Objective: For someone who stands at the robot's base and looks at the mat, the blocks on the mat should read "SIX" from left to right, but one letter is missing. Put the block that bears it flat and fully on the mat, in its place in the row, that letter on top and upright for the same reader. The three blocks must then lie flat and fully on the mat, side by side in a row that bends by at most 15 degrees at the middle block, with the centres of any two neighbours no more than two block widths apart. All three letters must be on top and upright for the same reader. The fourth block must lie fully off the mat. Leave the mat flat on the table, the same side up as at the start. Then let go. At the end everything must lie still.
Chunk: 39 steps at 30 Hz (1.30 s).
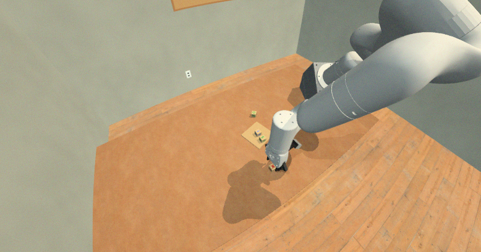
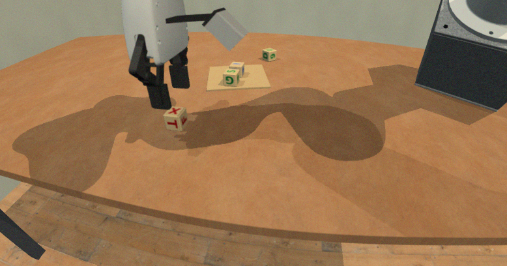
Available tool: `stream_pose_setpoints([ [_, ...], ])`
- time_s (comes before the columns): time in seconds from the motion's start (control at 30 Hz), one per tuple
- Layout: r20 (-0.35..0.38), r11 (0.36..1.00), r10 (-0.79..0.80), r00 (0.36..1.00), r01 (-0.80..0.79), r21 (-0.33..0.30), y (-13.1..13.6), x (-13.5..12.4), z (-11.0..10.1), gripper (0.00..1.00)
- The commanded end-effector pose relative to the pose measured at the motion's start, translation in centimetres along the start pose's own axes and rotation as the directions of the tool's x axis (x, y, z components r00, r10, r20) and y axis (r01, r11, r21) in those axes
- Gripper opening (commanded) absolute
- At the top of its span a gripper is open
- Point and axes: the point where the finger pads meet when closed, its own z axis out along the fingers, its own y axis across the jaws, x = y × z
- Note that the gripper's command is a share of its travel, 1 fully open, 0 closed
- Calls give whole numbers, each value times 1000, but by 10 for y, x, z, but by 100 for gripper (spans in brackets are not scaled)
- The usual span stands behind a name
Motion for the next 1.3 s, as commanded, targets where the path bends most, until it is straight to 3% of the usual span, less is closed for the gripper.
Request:
stream_pose_setpoints([
  [0.0,1,1000,0,1000,0,0,0,-1,6,69],
  [1.27,1,1000,0,1000,0,0,0,-1,16,69],
])
